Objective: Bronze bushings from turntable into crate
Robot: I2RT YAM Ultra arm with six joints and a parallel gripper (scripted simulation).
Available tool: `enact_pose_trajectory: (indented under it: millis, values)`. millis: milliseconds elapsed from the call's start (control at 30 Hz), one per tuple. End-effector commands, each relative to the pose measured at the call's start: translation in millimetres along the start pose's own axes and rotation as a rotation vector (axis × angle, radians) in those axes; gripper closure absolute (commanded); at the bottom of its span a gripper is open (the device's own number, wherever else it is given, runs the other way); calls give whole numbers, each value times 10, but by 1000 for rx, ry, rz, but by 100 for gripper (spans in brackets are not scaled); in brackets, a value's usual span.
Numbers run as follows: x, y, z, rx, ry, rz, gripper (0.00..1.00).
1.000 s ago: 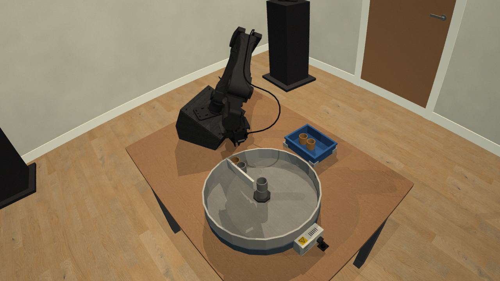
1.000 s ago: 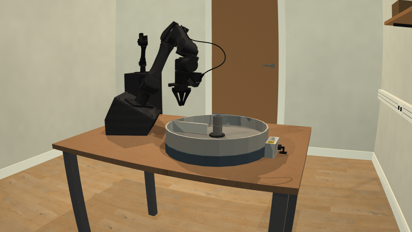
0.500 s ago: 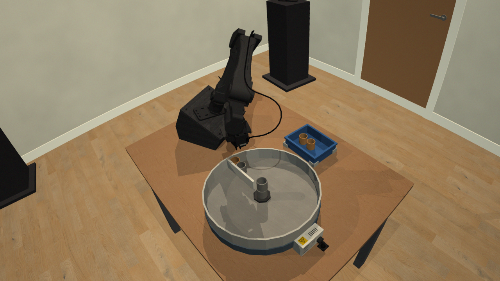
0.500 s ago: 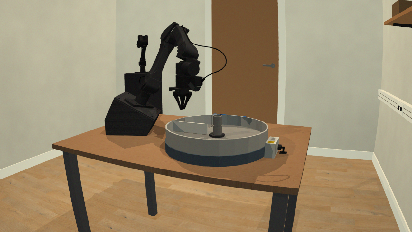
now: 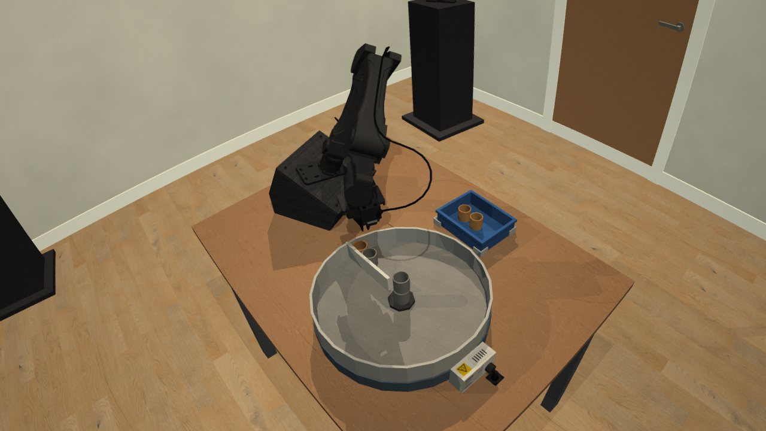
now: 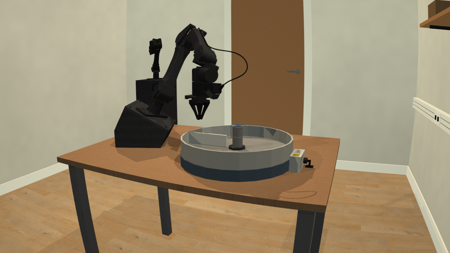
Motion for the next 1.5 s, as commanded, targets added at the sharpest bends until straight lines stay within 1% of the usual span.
enact_pose_trajectory:
  millis: [0, 533, 567, 600, 633, 733, 1467]
  values:
    - [-52, -124, -113, -52, -4, 38, 87]
    - [-50, -130, -114, -56, -7, 40, 87]
    - [-44, -129, -99, -57, -9, 40, 87]
    - [-41, -62, -12, -35, 0, 29, 87]
    - [-41, -34, 24, -27, 2, 25, 87]
    - [-44, -59, -7, -38, -6, 29, 87]
    - [-43, -50, 8, -35, -7, 28, 87]
Point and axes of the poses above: the point where the finger pads meet when closed, its own y axis out along the fingers, its own x axis across the jaws, z = x × y, the point moved 5 cm from there along -y, back along the fingers, and after that the axes turned 12 degrees about -y, right-handed, at the moved point
